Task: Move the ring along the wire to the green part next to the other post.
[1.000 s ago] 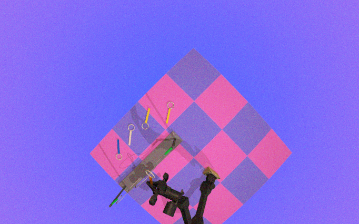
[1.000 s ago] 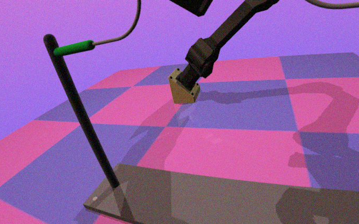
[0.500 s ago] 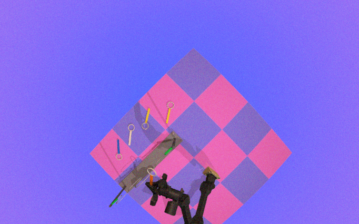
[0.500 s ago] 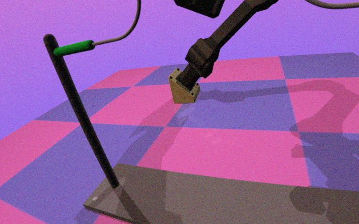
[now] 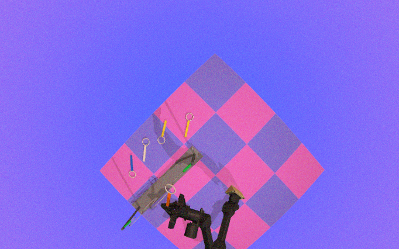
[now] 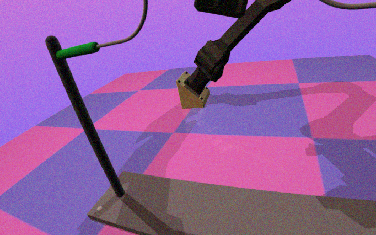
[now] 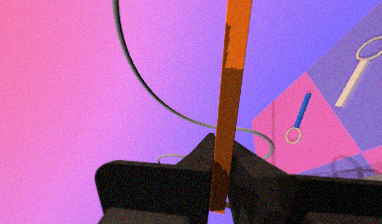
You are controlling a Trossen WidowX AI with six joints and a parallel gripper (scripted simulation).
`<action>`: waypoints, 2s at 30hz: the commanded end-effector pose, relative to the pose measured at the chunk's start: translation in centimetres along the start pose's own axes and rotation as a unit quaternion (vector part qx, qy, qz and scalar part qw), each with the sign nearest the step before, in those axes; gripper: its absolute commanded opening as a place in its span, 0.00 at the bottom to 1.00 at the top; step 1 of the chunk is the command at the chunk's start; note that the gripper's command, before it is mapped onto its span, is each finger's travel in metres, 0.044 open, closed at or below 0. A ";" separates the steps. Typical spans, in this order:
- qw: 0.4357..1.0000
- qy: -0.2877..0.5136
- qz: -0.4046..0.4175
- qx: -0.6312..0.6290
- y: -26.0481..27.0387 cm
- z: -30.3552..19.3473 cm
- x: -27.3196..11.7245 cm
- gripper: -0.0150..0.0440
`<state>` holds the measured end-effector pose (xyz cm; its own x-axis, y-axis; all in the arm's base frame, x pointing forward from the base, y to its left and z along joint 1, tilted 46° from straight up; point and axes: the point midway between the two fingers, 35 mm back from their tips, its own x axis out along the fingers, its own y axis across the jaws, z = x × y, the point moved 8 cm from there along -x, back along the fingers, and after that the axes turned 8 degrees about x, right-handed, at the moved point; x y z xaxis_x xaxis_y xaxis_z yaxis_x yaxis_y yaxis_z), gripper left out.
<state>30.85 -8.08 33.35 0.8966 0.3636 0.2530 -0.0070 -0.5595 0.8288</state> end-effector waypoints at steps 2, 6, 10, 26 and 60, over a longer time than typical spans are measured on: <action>0.999 -0.004 0.016 0.029 -0.1 0.0 0.0 0.00; 0.998 -0.005 0.028 0.051 -0.2 0.0 0.0 0.00; 0.996 -0.006 0.041 0.073 -0.2 -0.1 0.0 0.00; 0.983 -0.010 0.090 0.161 -0.3 -0.3 0.1 0.00; 0.931 -0.016 0.177 0.319 -0.7 -0.9 0.5 0.00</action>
<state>30.90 -7.01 33.38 0.9018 0.0713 0.4261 -0.0466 -0.9645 0.2600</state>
